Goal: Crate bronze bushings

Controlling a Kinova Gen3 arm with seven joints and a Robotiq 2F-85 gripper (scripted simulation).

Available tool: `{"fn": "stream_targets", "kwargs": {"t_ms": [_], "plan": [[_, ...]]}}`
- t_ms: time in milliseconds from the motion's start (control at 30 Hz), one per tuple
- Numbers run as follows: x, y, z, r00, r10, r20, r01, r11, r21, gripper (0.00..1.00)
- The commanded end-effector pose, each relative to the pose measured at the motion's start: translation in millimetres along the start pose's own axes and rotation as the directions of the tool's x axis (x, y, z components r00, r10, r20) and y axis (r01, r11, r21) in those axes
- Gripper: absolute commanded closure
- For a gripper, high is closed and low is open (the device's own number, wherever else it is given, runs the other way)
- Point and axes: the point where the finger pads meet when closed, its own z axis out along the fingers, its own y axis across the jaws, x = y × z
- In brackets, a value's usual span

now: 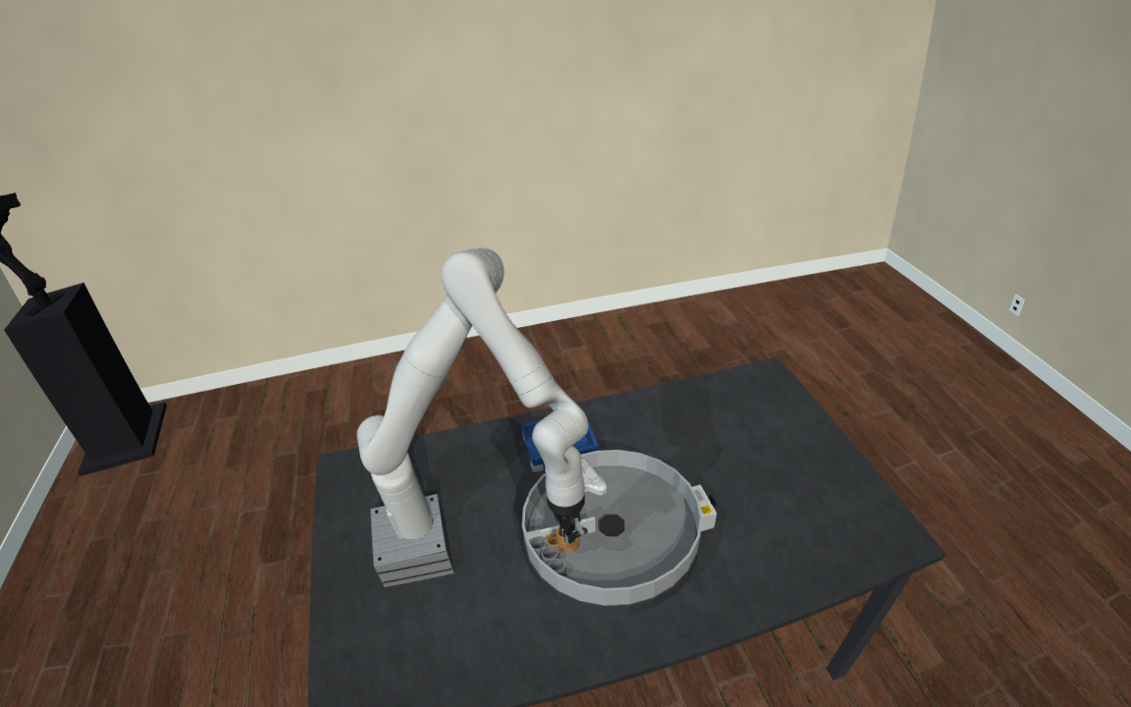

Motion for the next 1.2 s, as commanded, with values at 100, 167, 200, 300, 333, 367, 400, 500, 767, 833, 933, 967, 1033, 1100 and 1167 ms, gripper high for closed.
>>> {"fn": "stream_targets", "kwargs": {"t_ms": [100,167,200,300,333,367,400,500,767,833,933,967,1033,1100,1167], "plan": [[0.5,0.2,-10.4,1.000,-0.001,-0.002,0.001,1.000,-0.001,1.00],[0.5,0.1,-20.2,1.000,-0.001,-0.002,0.001,1.000,-0.001,1.00],[0.5,0.1,-25.1,1.000,-0.001,-0.002,0.001,1.000,-0.001,1.00],[0.5,0.1,-25.1,1.000,-0.001,-0.002,0.001,1.000,-0.001,1.00],[0.5,0.1,-25.1,1.000,-0.001,-0.002,0.001,1.000,-0.001,1.00],[0.5,0.1,-25.1,1.000,-0.001,-0.002,0.001,1.000,-0.001,1.00],[0.5,0.1,-25.1,1.000,-0.001,-0.002,0.001,1.000,-0.001,1.00],[0.5,0.1,-25.1,1.000,-0.001,-0.002,0.001,1.000,-0.001,1.00],[19.5,-53.1,-25.0,1.000,0.000,-0.002,0.000,1.000,-0.001,1.00],[19.5,-53.1,-25.0,1.000,0.000,-0.002,0.000,1.000,-0.001,1.00],[19.5,-53.1,-25.0,1.000,0.000,-0.002,0.000,1.000,-0.001,1.00],[19.5,-53.1,-25.0,1.000,0.000,-0.002,0.000,1.000,-0.001,1.00],[19.5,-53.1,-25.0,1.000,0.000,-0.002,0.000,1.000,-0.001,1.00],[19.5,-53.1,-25.0,1.000,0.000,-0.002,0.000,1.000,-0.001,1.00],[19.5,-53.1,-25.0,1.000,0.000,-0.002,0.000,1.000,-0.001,1.00]]}}
